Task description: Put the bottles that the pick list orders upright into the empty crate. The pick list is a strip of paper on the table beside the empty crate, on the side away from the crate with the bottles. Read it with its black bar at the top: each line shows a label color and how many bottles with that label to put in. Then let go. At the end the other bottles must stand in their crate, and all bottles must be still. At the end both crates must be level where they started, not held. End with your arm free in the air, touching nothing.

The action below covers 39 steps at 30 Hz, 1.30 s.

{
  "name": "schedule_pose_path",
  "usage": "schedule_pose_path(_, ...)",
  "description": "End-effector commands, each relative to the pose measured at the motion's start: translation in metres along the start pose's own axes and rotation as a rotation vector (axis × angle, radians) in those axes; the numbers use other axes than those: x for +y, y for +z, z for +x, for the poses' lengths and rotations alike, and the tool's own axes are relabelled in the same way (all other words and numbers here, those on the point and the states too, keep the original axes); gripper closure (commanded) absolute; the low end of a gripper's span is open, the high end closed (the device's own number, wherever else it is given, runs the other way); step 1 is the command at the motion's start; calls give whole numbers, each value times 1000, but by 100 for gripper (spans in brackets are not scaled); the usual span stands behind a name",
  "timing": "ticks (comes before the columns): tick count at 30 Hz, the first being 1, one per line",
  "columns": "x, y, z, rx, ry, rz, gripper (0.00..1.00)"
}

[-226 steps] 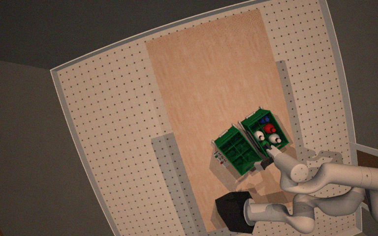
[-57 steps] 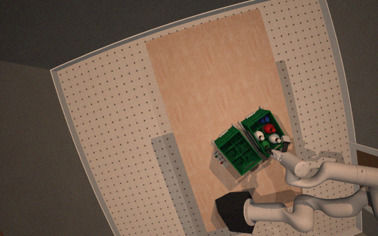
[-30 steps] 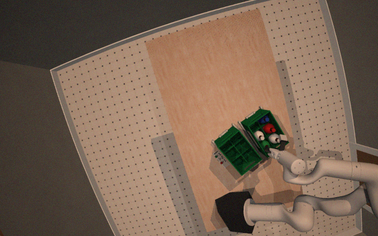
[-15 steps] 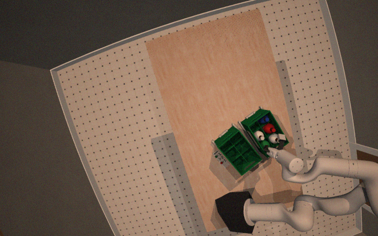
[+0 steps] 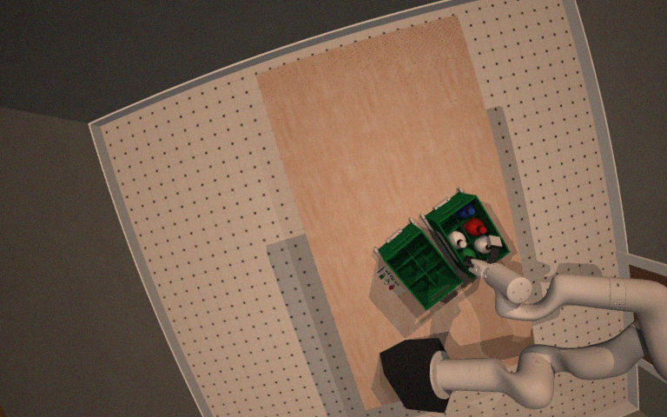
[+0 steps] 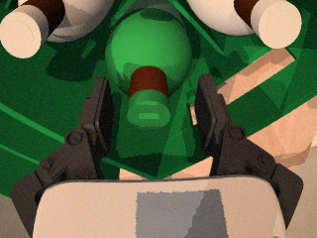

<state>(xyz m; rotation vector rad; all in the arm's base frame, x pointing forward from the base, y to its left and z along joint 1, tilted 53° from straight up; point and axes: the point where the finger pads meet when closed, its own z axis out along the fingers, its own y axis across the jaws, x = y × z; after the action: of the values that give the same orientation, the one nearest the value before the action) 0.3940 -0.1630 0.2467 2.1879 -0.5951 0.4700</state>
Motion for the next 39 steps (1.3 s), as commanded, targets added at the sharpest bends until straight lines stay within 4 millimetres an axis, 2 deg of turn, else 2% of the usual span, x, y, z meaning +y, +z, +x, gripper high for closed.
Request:
schedule_pose_path(1,0,4,0,1,0,0,35)
schedule_pose_path(14,0,4,0,1,0,0,35)
schedule_pose_path(15,0,1,0,1,0,0,100)
schedule_pose_path(39,0,1,0,1,0,0,100)
